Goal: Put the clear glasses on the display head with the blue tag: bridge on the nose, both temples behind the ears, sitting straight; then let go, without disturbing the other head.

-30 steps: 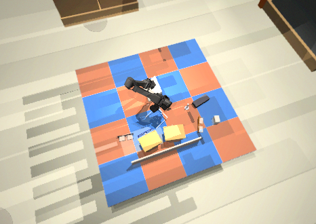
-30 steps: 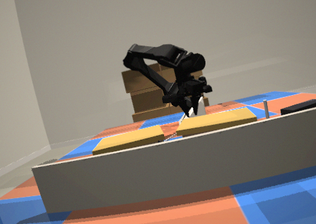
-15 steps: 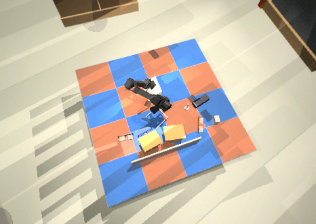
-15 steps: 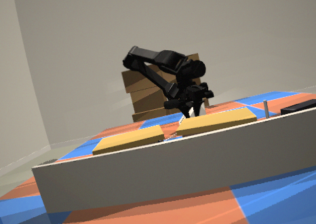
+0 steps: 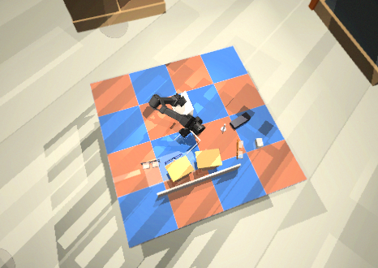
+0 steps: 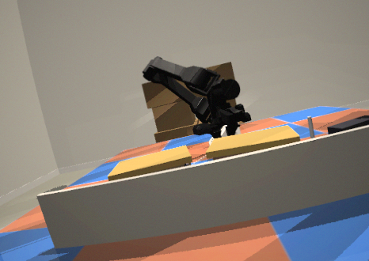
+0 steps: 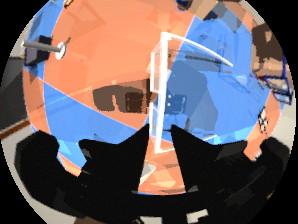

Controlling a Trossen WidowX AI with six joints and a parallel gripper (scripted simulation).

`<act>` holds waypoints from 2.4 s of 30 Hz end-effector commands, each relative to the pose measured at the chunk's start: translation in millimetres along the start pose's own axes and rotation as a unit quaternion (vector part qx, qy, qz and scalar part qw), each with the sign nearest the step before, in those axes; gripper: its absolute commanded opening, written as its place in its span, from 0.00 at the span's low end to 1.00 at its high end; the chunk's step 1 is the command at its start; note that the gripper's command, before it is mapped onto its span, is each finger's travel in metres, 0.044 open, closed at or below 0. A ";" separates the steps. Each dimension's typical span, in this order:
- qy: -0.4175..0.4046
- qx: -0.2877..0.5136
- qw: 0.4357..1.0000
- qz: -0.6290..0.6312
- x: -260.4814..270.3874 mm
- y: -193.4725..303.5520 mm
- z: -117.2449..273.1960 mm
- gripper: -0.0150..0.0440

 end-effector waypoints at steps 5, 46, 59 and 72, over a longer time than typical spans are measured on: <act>0.003 0.002 1.000 0.003 -0.3 2.1 -12.3 0.49; -0.002 0.000 1.000 0.003 0.3 -4.2 62.8 0.25; 0.002 -0.005 1.000 0.015 -3.8 -2.2 91.6 0.25; 0.037 -0.079 0.983 0.163 -19.2 20.3 124.2 0.25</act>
Point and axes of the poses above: the point midway between the two fingers, 35 mm back from their tips, its own z axis back along the fingers, its own x axis across the jaws, y = z × x, the point moved 1 cm from there along z, back along the fingers, and after that the axes turned 4 degrees about z, right-handed, at the moved point
